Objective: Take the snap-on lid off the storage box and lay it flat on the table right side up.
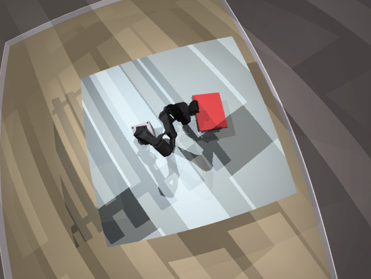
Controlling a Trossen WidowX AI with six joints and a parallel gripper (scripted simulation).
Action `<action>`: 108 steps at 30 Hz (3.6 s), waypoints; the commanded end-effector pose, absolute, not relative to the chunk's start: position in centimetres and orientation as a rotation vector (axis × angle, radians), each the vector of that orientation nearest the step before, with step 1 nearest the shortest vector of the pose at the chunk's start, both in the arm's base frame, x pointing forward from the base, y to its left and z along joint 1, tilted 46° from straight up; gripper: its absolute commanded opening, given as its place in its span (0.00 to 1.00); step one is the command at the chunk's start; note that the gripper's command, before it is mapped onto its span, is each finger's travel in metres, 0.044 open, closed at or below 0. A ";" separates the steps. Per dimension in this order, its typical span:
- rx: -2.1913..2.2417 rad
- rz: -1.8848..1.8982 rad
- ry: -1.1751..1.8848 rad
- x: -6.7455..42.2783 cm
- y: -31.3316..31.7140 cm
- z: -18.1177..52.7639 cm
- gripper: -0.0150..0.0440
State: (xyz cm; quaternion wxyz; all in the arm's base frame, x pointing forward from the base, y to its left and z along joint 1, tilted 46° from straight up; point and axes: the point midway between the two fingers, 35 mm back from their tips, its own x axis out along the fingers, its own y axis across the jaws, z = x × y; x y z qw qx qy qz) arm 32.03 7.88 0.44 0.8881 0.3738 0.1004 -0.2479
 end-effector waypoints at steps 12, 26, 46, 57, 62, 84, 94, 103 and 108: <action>0.774 -0.514 0.211 32.2 7.9 0.4 0.25; 0.774 -0.514 0.211 32.3 7.9 0.4 0.25; 0.774 -0.514 0.211 32.5 7.9 0.5 0.25; 0.774 -0.514 0.211 32.5 7.9 0.5 0.25; 0.774 -0.515 0.213 32.4 8.2 0.8 0.25; 0.775 -0.515 0.213 32.5 10.3 2.9 0.25; 0.775 -0.515 0.213 32.8 11.3 3.9 0.25; 0.775 -0.515 0.214 33.3 12.2 4.8 0.25; 0.776 -0.515 0.213 33.5 12.7 5.3 0.25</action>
